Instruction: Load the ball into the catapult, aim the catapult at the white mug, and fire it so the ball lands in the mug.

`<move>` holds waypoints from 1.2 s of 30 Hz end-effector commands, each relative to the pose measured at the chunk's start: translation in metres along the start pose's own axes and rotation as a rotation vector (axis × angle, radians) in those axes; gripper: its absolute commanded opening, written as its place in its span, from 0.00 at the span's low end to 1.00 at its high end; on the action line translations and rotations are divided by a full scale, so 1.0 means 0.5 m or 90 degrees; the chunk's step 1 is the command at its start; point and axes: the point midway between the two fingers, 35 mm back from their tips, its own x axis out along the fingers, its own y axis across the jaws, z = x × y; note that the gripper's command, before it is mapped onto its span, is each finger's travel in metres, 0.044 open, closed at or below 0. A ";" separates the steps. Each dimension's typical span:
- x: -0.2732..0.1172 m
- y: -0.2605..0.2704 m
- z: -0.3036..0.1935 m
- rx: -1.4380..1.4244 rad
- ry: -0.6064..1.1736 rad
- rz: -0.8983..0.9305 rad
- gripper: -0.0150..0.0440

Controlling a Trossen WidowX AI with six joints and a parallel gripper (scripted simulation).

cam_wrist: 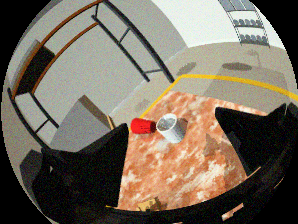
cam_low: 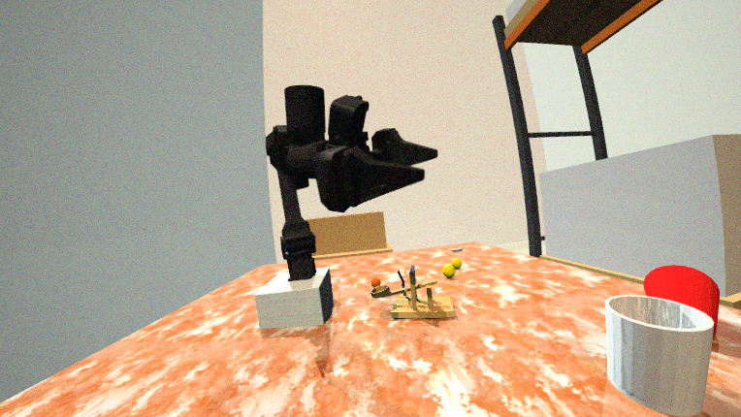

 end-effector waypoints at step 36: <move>0.113 0.235 -0.351 -0.084 0.591 -0.055 1.00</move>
